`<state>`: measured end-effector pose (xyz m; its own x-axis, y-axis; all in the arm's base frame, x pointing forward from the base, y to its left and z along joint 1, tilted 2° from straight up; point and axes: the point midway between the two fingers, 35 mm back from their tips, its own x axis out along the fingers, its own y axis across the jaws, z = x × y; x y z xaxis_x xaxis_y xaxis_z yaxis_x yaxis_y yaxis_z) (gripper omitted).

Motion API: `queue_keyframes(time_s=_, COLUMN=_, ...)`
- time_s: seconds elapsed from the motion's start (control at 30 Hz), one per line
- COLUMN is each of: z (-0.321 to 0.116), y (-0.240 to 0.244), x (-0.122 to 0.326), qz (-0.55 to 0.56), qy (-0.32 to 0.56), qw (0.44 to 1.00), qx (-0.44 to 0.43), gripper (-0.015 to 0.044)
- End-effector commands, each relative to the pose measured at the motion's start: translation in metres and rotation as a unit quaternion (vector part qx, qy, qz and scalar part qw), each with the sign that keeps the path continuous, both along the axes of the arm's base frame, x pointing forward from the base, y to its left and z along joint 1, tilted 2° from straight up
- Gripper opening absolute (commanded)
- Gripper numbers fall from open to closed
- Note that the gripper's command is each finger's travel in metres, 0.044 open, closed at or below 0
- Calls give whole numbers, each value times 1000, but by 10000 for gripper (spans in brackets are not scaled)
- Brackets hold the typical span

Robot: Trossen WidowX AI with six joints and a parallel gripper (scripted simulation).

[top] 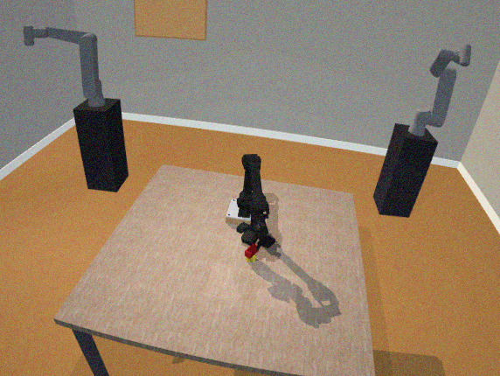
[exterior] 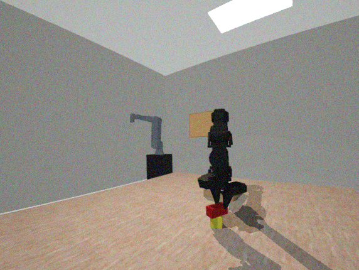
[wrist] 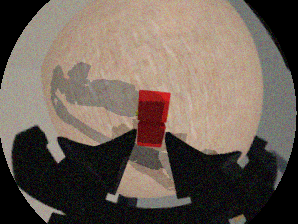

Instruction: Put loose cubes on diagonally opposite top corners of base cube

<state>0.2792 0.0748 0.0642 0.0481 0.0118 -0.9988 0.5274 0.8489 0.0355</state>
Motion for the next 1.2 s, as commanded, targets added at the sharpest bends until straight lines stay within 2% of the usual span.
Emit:
queue_keyframes(time_s=0.0, z=8, y=0, x=1, qz=0, qy=-3, qw=1000, qx=1, gripper=205)
queue_keyframes(time_s=1.17, z=52, y=0, x=-2, qz=0, qy=-3, qw=1000, qx=1, gripper=205)
